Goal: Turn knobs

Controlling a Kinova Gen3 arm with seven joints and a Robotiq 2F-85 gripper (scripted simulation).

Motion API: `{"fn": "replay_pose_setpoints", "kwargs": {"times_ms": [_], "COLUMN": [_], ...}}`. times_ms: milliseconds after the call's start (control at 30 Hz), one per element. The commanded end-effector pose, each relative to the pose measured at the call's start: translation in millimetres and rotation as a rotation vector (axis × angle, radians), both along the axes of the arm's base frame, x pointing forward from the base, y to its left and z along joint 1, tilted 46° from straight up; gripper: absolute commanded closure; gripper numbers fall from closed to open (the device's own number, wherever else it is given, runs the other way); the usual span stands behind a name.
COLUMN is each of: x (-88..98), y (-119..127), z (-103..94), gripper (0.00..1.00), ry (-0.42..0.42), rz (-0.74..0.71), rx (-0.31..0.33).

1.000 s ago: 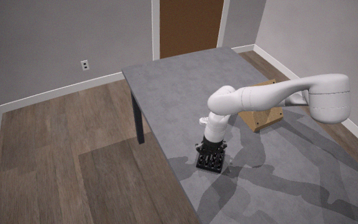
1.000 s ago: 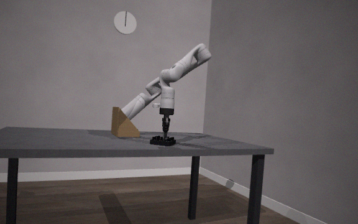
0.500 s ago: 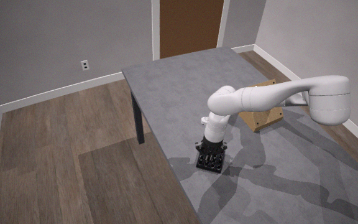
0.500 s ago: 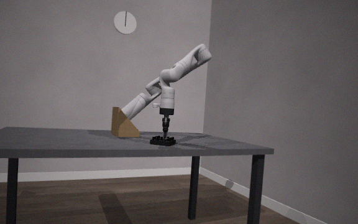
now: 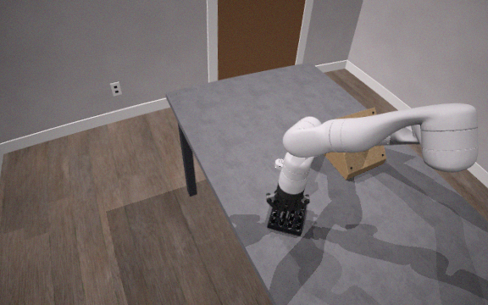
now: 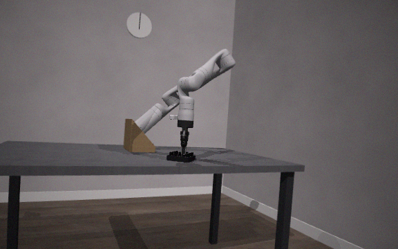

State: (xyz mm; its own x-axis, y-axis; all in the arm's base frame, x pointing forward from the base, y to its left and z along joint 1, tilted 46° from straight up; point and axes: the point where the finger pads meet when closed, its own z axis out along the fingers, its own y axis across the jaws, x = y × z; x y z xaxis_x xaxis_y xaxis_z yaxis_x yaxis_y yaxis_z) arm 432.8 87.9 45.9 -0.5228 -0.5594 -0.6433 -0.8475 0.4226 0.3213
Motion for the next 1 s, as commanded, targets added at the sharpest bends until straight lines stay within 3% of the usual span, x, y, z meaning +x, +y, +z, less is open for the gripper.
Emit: {"fn": "replay_pose_setpoints", "kwargs": {"times_ms": [0,467,500,967], "x": [0.3,0.3,0.3,0.3], "y": [0.0,0.0,0.0,0.0], "z": [-0.1,-0.1,-0.1,-0.1], "gripper": [0.92,0.92,0.81,0.81], "ry": [0.0,0.0,0.0,0.0], "rz": [-0.001,-0.001,-0.001,-0.001], "rx": [0.0,0.0,0.0,0.0]}}
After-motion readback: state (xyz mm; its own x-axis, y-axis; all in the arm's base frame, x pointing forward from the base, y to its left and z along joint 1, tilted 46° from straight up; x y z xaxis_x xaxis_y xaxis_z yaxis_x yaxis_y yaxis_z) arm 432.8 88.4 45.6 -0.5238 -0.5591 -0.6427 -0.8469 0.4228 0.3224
